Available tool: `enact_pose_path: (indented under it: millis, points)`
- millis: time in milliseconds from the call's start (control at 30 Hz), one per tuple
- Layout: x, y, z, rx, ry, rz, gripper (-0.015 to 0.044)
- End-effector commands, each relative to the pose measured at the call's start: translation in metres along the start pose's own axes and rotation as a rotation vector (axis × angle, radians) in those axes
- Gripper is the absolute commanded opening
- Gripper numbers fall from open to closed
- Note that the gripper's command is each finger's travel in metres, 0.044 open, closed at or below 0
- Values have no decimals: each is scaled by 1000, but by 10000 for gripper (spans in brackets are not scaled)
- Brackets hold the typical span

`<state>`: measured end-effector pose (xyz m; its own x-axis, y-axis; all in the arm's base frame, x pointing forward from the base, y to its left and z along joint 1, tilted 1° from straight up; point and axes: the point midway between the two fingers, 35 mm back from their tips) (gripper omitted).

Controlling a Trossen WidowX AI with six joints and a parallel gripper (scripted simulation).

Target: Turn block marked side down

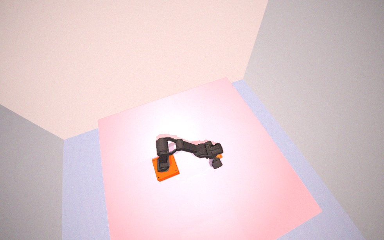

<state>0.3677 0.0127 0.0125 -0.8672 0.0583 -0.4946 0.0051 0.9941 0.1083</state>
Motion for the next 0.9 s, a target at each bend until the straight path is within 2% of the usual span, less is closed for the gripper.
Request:
enact_pose_path:
  millis: [0, 433, 867]
  points:
    - [-3, 0, 6, -14, -50, -1, 0]
    - [1, -3, 28, -59, -239, 5, 0]
    - [11, -3, 29, -102, -425, 1, 0]
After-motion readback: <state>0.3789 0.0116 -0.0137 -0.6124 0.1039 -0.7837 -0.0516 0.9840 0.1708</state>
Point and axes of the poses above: the point midway between the two fingers, 35 mm back from their tips, its own z axis out along the fingers, its own y axis across the jaws, x = y × z, and after that the axes turned 13 degrees about z, right-handed
